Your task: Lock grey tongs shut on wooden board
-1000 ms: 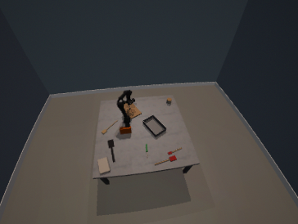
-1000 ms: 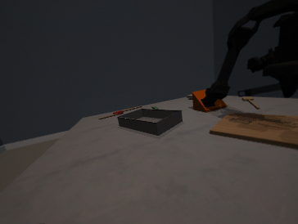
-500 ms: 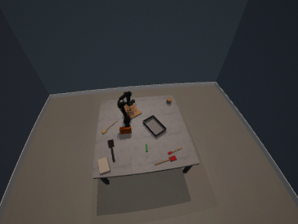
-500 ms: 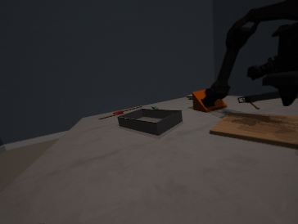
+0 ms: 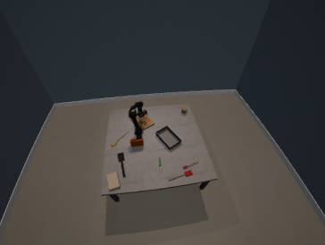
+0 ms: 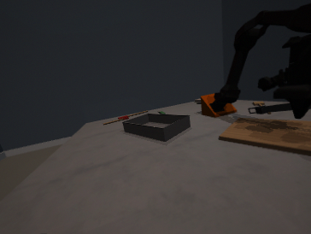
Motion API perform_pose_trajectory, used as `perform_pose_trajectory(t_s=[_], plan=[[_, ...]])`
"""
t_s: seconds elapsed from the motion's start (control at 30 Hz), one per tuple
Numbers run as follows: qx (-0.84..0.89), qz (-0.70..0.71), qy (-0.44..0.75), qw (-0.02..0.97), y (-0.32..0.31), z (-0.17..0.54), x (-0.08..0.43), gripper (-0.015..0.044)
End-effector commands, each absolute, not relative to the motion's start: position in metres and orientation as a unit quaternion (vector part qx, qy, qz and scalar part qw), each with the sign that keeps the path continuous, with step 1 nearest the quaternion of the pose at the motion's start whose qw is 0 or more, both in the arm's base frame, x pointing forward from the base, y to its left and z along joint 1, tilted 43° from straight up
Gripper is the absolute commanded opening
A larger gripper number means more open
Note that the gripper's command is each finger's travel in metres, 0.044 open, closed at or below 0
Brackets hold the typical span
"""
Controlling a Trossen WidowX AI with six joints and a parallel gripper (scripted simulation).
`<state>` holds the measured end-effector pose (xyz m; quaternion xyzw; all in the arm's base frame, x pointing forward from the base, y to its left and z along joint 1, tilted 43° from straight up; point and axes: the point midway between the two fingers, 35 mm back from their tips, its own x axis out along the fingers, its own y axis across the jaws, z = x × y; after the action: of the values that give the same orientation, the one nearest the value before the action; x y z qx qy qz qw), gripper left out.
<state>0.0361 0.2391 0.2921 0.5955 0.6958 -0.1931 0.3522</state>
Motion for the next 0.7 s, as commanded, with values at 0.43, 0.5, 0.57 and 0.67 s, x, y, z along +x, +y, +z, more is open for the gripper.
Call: perform_pose_trajectory(t_s=[0.43, 0.5, 0.57, 0.67], plan=[[0.595, -0.193, 0.696, 0.351, 0.2464, 0.2815, 0.033, -0.0045], [0.595, -0.193, 0.696, 0.351, 0.2464, 0.2815, 0.033, 0.0007], [0.595, -0.193, 0.696, 0.351, 0.2464, 0.2815, 0.033, 0.006], [0.595, -0.193, 0.696, 0.351, 0.2464, 0.2815, 0.033, 0.0139]])
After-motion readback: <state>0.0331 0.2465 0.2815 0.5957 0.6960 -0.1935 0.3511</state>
